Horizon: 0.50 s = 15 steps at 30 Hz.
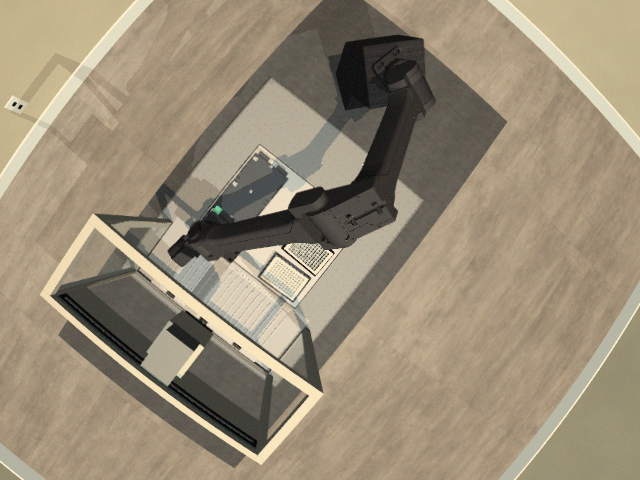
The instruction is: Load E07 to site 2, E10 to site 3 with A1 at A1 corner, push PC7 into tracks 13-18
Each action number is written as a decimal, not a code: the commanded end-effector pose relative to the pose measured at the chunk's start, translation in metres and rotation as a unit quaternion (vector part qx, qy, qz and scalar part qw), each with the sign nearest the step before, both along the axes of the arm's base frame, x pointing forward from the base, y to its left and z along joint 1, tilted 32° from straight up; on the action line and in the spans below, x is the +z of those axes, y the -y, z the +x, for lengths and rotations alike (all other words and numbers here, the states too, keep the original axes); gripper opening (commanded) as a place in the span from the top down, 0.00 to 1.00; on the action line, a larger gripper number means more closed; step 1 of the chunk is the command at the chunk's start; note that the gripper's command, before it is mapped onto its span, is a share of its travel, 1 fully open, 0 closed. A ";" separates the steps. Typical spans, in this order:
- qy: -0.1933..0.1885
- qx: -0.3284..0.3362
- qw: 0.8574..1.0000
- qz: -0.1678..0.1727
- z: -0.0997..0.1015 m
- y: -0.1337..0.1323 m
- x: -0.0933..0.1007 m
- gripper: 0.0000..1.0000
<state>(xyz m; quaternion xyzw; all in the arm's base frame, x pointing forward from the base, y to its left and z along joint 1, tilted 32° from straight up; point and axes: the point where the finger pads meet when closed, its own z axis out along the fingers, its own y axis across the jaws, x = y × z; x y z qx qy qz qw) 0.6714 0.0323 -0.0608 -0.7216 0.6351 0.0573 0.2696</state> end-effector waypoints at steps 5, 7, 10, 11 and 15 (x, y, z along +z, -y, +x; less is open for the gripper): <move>0.019 -0.005 1.000 -0.002 -0.004 0.030 0.046 0.04; 0.019 -0.005 1.000 -0.002 -0.006 0.032 0.051 0.04; 0.021 -0.001 1.000 -0.002 0.002 0.021 0.045 0.04; 0.021 -0.001 1.000 -0.002 0.002 0.021 0.045 0.04; 0.021 -0.005 1.000 0.002 -0.012 0.004 0.051 0.00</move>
